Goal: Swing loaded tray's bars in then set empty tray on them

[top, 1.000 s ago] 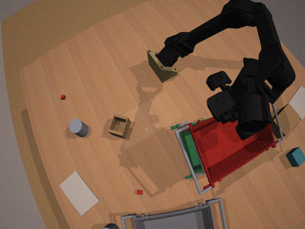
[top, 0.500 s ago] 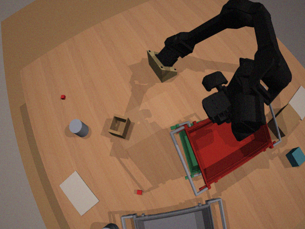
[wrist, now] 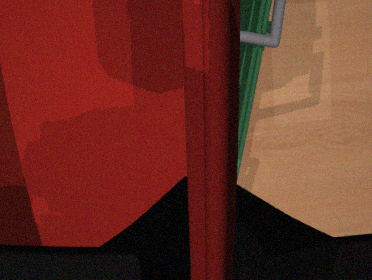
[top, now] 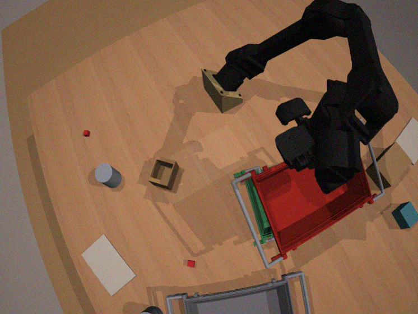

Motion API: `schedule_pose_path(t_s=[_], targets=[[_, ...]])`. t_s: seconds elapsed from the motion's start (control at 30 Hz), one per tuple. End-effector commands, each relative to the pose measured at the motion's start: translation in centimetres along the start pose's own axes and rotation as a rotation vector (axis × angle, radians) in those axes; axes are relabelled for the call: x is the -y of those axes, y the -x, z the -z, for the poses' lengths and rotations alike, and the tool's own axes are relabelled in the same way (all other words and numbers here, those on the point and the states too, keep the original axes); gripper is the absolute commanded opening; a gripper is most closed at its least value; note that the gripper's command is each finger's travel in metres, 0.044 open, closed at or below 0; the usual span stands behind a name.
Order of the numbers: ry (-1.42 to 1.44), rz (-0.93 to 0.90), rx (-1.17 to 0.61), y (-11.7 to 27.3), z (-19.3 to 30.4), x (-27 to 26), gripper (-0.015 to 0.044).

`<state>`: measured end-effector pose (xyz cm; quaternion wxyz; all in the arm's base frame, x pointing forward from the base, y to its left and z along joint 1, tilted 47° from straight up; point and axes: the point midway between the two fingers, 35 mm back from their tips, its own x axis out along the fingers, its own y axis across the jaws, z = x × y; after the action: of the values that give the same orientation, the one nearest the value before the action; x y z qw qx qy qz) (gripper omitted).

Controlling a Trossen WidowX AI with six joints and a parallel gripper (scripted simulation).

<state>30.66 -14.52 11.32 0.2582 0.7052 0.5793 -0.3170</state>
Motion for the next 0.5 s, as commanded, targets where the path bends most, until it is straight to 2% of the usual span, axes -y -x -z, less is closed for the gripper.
schedule_pose_path(t_s=[0.0,0.47], targets=[[-0.013,-0.010,-0.006,-0.1,-0.1,-0.1,0.0000],[-0.091,0.022,-0.042,-3.2,0.1,-0.2,0.0000]])
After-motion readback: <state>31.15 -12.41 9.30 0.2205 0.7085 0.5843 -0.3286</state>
